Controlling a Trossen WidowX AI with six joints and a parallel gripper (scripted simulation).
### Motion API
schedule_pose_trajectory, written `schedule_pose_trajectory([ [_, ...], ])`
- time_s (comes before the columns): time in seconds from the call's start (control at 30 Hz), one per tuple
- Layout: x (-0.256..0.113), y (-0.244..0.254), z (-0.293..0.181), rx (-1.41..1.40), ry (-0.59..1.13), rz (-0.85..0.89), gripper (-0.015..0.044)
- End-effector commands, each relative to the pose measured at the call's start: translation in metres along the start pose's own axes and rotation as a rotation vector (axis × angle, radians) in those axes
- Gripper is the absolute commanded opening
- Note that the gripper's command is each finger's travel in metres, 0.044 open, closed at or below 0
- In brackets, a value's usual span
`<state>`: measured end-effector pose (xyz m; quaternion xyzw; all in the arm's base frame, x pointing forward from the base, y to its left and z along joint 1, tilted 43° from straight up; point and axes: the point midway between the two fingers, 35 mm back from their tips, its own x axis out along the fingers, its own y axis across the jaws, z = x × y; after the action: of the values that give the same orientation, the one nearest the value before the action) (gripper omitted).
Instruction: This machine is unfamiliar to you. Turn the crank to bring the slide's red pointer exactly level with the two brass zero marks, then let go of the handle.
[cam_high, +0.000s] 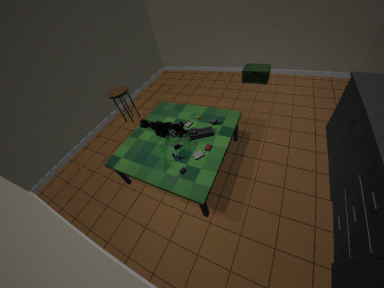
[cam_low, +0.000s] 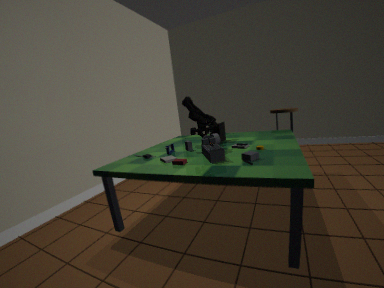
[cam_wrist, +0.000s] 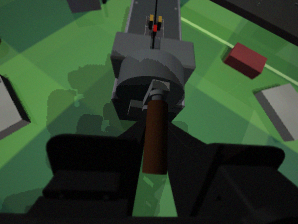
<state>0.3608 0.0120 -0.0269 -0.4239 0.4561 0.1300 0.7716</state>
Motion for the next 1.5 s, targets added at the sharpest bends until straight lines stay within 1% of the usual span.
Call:
schedule_pose_trajectory([
  [0.0,0.001,-0.009,-0.001,0.014,0.001,-0.021,0.0000],
  [1.47,0.016,-0.026,-0.017,0.013,0.002,-0.022,0.0000],
])
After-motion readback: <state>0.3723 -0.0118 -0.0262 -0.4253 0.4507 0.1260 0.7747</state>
